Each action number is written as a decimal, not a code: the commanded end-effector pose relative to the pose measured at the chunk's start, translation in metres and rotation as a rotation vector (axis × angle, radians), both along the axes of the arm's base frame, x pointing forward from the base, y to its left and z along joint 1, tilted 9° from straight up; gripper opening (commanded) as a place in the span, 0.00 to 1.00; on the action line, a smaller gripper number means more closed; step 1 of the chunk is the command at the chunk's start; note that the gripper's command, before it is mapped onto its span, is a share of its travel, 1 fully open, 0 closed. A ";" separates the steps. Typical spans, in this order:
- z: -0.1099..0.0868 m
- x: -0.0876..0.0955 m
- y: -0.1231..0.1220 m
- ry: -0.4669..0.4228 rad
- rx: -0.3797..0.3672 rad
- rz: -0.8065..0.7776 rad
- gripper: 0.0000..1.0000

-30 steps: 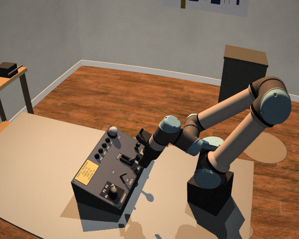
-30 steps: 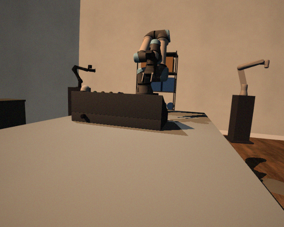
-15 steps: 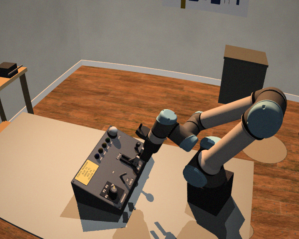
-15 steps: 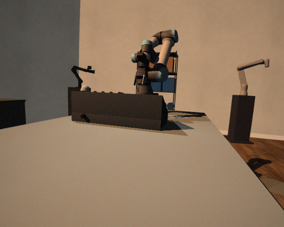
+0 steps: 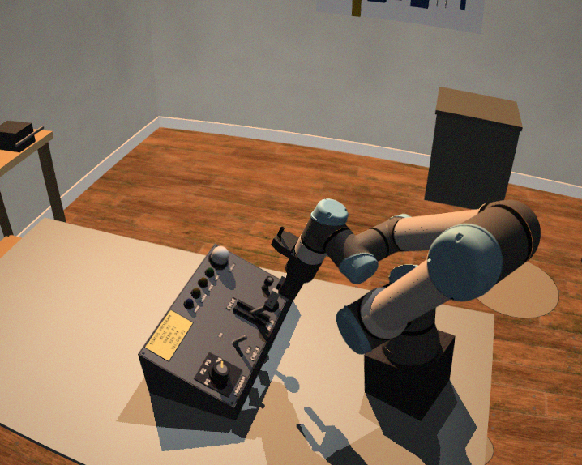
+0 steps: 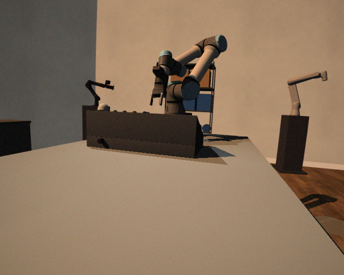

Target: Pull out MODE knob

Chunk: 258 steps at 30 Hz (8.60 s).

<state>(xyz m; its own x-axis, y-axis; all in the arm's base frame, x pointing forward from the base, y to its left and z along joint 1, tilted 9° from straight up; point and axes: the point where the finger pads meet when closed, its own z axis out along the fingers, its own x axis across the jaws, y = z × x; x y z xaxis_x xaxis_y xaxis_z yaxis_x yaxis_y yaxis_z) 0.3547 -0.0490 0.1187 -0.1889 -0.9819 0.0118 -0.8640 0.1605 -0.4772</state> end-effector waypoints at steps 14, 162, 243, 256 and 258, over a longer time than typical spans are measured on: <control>0.004 -0.010 -0.071 -0.071 -0.006 -0.011 1.00; 0.074 -0.054 -0.090 -0.109 -0.026 -0.022 1.00; 0.036 0.001 -0.158 -0.022 -0.044 0.066 1.00; 0.036 0.001 -0.158 -0.022 -0.044 0.066 1.00; 0.036 0.001 -0.158 -0.022 -0.044 0.066 1.00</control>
